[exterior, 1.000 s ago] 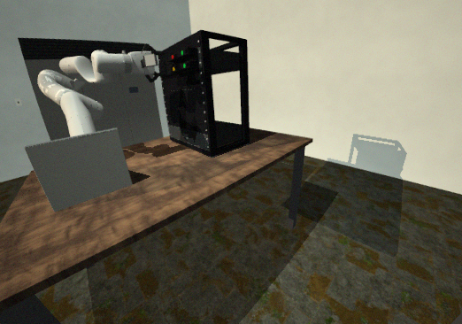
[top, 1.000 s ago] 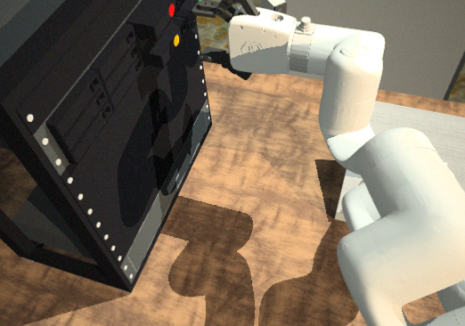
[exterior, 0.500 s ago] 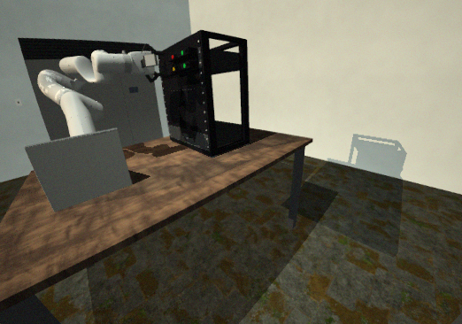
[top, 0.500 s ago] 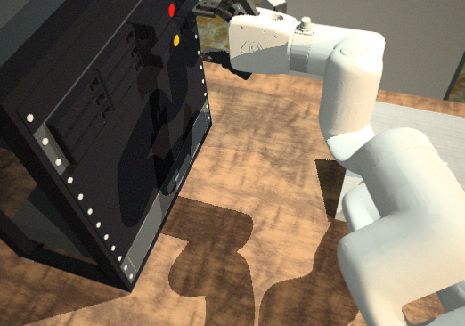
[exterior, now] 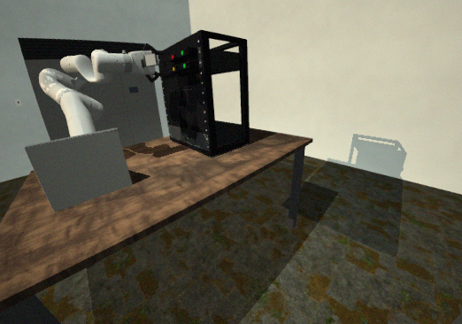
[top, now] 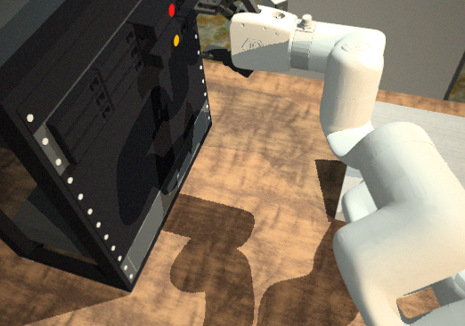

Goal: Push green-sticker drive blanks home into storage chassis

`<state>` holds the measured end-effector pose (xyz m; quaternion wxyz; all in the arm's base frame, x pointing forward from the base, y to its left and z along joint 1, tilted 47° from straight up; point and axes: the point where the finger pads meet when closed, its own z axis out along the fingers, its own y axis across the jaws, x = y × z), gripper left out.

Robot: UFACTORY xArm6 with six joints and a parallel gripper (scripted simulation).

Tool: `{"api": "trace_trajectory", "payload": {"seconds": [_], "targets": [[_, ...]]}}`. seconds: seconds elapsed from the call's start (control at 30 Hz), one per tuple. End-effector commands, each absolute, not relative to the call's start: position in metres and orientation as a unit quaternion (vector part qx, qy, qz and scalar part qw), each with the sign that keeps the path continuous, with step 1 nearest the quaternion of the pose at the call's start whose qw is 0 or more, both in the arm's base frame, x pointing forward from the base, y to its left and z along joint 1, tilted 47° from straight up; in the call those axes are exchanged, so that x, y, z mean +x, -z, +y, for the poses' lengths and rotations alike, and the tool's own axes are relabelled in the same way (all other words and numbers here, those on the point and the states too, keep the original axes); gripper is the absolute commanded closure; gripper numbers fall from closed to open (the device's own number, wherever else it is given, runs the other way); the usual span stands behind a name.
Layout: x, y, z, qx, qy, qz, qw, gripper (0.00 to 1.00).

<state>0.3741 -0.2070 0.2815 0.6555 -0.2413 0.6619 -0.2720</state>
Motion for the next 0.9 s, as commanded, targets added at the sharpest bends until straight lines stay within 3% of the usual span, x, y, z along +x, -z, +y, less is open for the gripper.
{"api": "trace_trajectory", "payload": {"seconds": [0.0,0.47,0.87], "targets": [[0.374,-0.274,-0.216,-0.242,0.273,0.661,0.656,0.00],[0.373,-0.218,-0.268,-0.242,0.273,0.661,0.656,0.00],[0.373,-0.209,-0.276,-0.242,0.273,0.661,0.656,0.00]]}}
